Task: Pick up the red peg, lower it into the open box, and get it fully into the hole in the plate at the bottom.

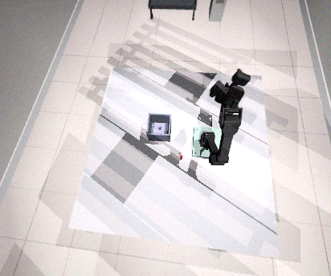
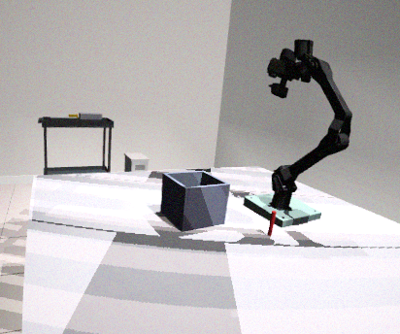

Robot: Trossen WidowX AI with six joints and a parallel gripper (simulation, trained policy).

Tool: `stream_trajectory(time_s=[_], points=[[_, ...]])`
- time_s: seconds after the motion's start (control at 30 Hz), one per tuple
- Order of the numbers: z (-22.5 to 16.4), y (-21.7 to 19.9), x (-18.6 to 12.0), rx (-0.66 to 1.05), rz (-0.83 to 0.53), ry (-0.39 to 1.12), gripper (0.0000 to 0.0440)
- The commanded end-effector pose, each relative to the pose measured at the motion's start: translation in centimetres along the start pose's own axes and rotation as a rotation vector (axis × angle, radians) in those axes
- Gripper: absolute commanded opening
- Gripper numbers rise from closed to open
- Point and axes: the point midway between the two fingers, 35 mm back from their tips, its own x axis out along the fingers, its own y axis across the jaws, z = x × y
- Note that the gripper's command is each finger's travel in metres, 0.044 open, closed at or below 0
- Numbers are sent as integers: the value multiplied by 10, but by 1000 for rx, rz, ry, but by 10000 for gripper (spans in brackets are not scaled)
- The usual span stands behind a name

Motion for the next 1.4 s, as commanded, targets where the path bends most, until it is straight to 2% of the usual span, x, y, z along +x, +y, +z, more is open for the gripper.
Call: stream_trajectory(time_s=[0.0,0.33,0.7,1.03,1.37], points=[[12,1,4,75,18,-58,440],[56,16,8,324,136,-253,440],[102,39,1,563,334,-407,440],[138,67,-15,739,557,-485,440],[167,98,-40,868,803,-502,440]])
